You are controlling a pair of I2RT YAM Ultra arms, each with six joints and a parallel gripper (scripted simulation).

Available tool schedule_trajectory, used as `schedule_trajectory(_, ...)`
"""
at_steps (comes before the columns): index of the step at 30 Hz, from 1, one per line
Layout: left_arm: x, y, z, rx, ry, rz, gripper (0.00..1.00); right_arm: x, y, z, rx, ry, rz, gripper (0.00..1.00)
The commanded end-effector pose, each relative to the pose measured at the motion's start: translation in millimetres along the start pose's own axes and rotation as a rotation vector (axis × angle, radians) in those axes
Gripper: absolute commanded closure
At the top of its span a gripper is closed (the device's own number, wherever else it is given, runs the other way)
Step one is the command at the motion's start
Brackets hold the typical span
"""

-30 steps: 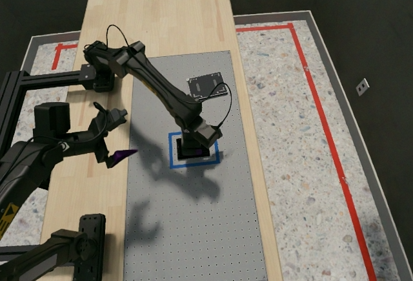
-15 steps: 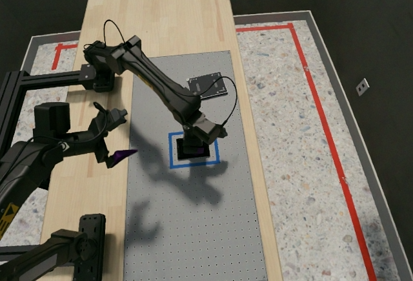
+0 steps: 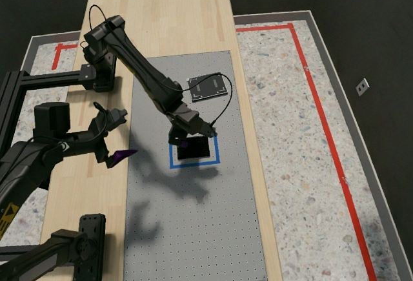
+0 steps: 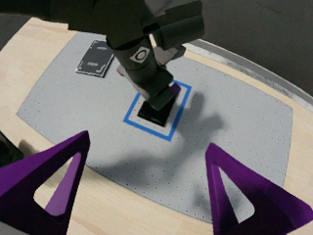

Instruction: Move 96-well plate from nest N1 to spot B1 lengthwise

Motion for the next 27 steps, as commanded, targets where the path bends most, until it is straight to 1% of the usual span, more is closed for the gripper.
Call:
schedule_trajectory(1,24.3,-3.5,-9.5,-0.146,-0.243,0.052,0.00,4.3,3.0,-10.1,-0.023,-0.031,0.004,0.00)
schedule_trajectory(6,32.7,5.6,4.7,-0.310,-0.371,0.063,0.00,4.3,3.0,-10.1,-0.023,-0.031,0.004,0.00)
schedule_trajectory(13,35.7,13.3,21.5,-0.434,-0.445,0.068,0.00,4.3,3.0,-10.1,-0.023,-0.031,0.004,0.00)
schedule_trajectory(20,35.4,17.2,28.9,-0.466,-0.458,0.069,0.00,4.3,3.0,-10.1,-0.023,-0.031,0.004,0.00)
schedule_trajectory(22,33.9,18.8,33.2,-0.459,-0.440,0.070,0.00,4.3,3.0,-10.1,-0.023,-0.031,0.004,0.00)
schedule_trajectory(27,35.5,19.5,31.4,-0.451,-0.442,0.061,0.00,4.3,3.0,-10.1,-0.023,-0.031,0.004,0.00)
Point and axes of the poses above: on each arm, the point where the finger pads meet when closed, its own x axis back along the fingers, its own y axis across the jaws, z = x × y, the point moved 9 cm from there along x, back along the fingers, and after that the axes turned 7 degrees about -x, right-handed, at the moved point
